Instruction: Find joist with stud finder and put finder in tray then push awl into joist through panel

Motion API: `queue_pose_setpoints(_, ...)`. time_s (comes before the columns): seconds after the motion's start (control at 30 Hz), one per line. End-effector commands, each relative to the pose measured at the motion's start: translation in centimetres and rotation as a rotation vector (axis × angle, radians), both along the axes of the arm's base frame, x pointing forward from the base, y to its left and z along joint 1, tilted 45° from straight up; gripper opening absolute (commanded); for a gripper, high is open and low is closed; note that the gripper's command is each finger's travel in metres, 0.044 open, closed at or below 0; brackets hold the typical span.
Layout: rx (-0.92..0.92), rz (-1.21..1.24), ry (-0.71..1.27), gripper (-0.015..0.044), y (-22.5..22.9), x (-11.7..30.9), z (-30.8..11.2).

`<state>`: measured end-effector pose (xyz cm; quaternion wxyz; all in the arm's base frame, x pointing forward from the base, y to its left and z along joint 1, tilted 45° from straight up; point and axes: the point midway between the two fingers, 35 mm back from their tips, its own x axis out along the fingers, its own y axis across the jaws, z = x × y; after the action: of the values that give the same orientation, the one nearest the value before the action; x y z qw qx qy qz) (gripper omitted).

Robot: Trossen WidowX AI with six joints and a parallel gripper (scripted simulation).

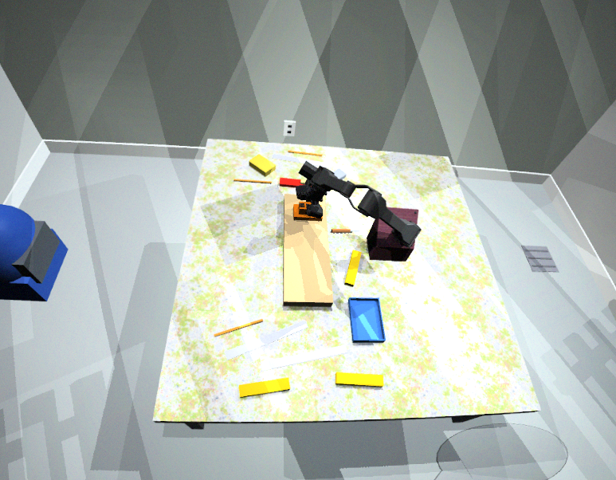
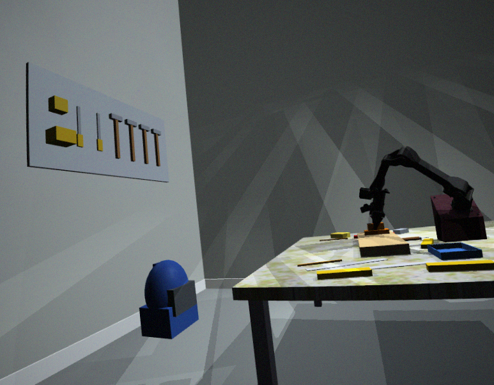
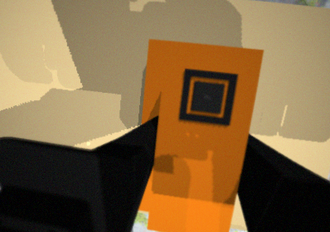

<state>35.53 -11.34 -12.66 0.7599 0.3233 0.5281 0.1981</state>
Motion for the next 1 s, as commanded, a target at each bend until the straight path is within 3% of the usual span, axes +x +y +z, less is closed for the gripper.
queue_pose_setpoints(0.0,-0.004,-0.003,0.005,0.0,-0.7,-0.2,-0.7)
queue_pose_setpoints(0.97,-0.003,-0.002,0.001,0.0,-3.4,-0.2,-3.2)
